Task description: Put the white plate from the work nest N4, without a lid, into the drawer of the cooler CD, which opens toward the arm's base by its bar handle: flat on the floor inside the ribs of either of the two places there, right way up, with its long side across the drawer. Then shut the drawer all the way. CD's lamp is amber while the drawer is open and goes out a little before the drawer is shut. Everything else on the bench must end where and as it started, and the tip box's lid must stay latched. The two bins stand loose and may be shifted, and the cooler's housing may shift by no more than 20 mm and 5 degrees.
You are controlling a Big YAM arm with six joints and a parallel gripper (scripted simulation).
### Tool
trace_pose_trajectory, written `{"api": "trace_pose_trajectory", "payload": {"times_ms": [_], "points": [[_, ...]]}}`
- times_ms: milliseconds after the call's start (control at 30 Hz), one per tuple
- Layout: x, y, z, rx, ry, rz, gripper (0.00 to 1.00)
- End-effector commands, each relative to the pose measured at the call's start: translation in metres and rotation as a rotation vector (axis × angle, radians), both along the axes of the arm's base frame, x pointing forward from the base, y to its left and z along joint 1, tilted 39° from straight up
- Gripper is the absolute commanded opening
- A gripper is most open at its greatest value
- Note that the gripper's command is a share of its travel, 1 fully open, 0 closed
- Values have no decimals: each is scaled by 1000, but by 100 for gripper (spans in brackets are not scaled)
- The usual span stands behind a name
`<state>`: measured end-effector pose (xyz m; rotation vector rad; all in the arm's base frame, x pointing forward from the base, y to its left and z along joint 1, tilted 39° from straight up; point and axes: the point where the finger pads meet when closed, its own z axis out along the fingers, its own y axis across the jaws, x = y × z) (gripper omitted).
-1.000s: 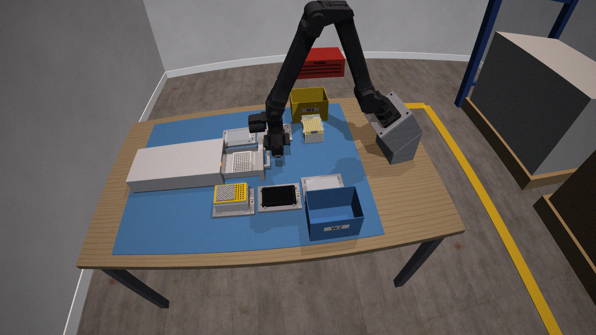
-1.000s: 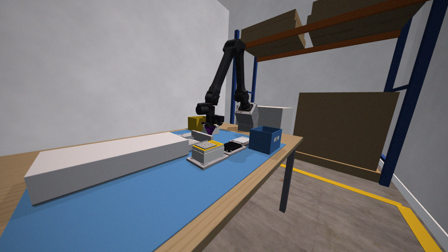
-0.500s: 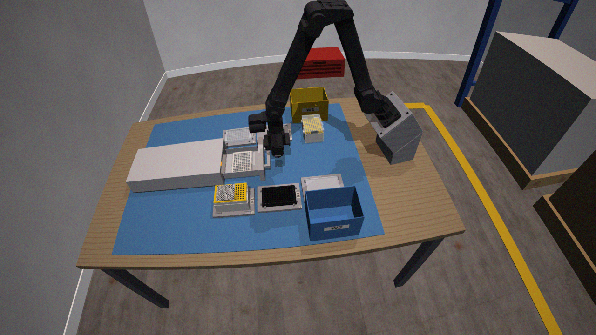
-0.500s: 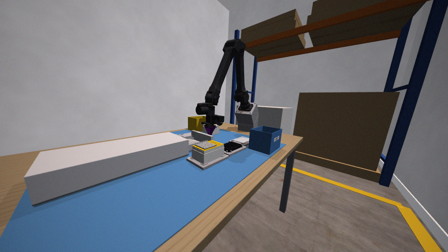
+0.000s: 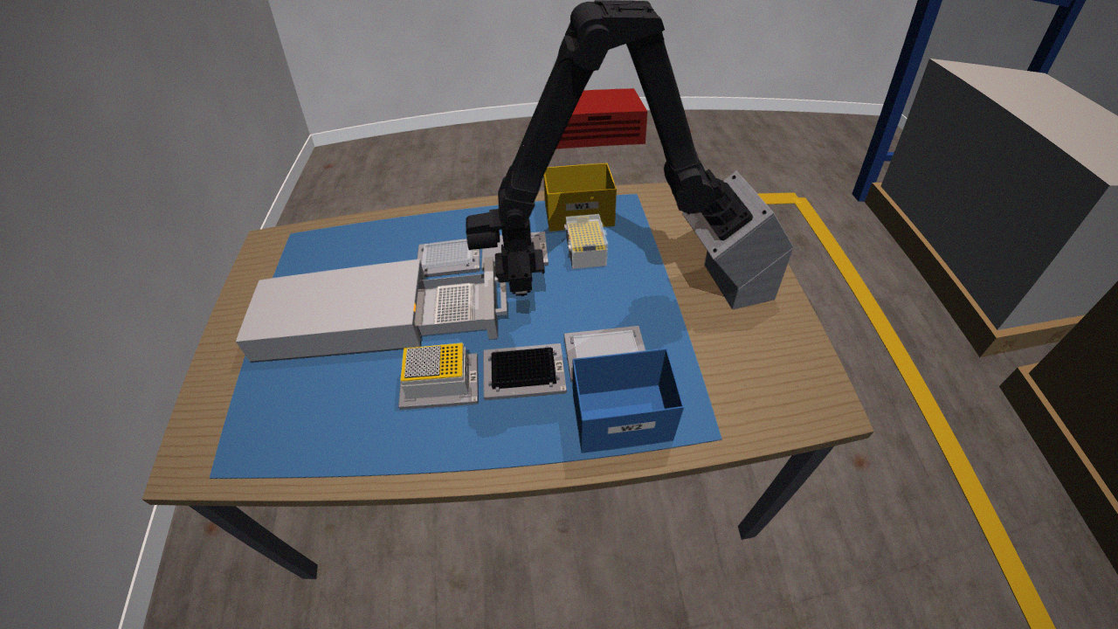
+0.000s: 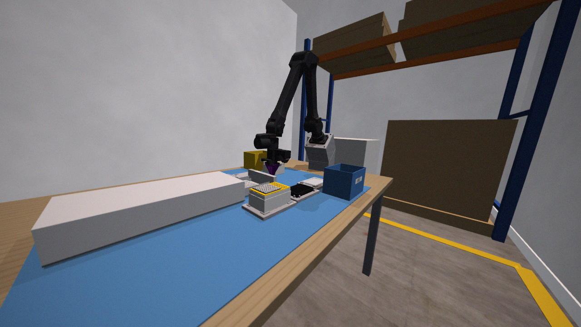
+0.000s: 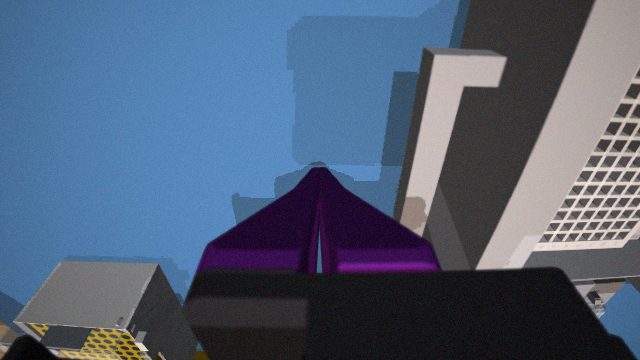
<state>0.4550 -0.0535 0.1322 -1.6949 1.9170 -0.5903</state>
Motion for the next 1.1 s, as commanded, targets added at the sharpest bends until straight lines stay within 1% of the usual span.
{"api": "trace_pose_trajectory", "payload": {"times_ms": [0, 67, 333, 1067], "points": [[15, 3, 9, 3, -17, 4, 0], [15, 3, 9, 4, -5, 4, 0], [23, 1, 16, 4, -6, 3, 0], [22, 2, 14, 5, -1, 3, 0]]}}
